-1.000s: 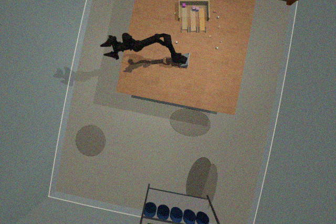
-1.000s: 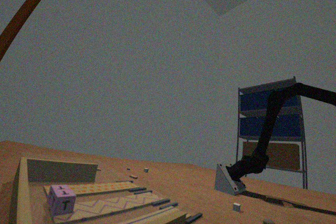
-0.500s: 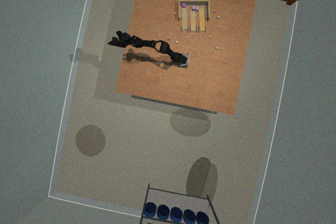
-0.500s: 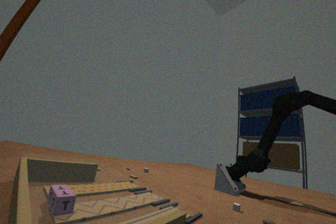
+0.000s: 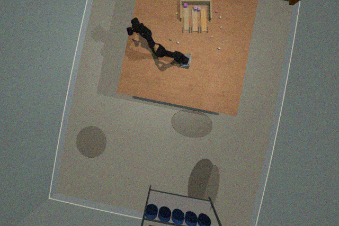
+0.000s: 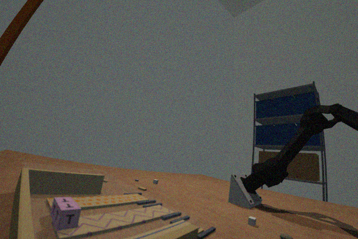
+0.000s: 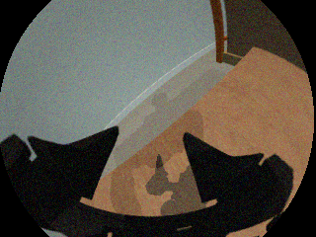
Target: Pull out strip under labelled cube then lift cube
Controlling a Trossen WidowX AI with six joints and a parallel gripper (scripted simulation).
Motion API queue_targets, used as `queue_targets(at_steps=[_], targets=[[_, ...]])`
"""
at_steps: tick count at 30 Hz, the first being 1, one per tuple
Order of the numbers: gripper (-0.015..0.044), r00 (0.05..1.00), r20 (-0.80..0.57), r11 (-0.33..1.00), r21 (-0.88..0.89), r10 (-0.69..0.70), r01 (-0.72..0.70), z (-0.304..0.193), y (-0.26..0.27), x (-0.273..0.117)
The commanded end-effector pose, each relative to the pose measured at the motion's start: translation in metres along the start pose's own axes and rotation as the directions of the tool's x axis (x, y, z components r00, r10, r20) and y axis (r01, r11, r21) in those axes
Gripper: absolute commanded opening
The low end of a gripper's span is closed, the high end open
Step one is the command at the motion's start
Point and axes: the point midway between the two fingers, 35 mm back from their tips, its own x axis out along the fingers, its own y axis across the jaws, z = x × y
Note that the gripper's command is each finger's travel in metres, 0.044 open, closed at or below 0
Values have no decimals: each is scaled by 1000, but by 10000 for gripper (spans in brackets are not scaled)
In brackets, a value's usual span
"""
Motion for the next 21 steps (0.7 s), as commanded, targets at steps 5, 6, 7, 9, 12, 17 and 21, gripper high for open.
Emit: queue_targets(at_steps=[5, 6, 7, 9, 12, 17, 21], targets=[[400, 948, 80, 945, -91, -307, 313, 39, -114, -51], [400, 937, 84, 933, -97, -339, 346, 43, -128, -59], [400, 925, 88, 920, -101, -370, 378, 47, -141, -68], [400, 898, 96, 892, -105, -430, 439, 54, -166, -87], [400, 843, 115, 840, -85, -525, 535, 66, -204, -125], [400, 740, 137, 744, -27, -659, 667, 78, -255, -198], [400, 657, 143, 666, 17, -740, 746, 79, -286, -259]])
